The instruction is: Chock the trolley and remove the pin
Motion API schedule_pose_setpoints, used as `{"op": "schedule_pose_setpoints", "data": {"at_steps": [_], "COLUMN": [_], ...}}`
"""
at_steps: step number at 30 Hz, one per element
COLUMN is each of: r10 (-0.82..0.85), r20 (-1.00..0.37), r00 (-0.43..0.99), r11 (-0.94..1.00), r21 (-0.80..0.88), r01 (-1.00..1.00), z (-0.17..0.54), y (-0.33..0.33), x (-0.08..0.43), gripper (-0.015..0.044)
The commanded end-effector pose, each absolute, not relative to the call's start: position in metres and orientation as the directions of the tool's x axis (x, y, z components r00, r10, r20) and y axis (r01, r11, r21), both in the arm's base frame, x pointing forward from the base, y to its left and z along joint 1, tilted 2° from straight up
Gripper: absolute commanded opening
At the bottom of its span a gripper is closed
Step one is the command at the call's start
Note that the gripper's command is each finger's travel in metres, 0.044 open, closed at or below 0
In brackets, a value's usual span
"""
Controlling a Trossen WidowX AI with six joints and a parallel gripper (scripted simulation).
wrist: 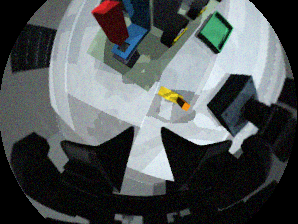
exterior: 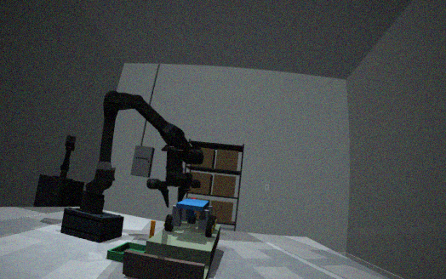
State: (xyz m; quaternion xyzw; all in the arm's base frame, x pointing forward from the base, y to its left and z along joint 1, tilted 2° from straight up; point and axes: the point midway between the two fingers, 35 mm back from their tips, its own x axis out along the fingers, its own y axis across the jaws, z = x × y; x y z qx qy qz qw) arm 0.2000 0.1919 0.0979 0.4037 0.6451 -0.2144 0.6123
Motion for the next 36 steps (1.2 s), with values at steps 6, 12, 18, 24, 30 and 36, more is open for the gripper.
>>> {"op": "schedule_pose_setpoints", "data": {"at_steps": [6,12,18,24,30,36], "r10": [0.047,0.047,0.047,0.047,0.047,0.047], "r20": [-0.998,-0.998,-0.998,-0.998,-0.998,-0.998], "r00": [0.034,0.034,0.034,0.033,0.033,0.033], "r11": [0.311,0.311,0.311,0.311,0.311,0.311], "r21": [0.047,0.047,0.047,0.047,0.046,0.046], "r01": [0.949,0.949,0.949,0.949,0.949,0.949], "z": [0.1,0.1,0.082,0.064,0.055,0.049], "y": [0.141,0.141,0.143,0.144,0.143,0.144], "x": [0.157,0.157,0.158,0.159,0.158,0.159], "gripper": [0.019,0.019,0.019,0.019,0.019,0.019]}}
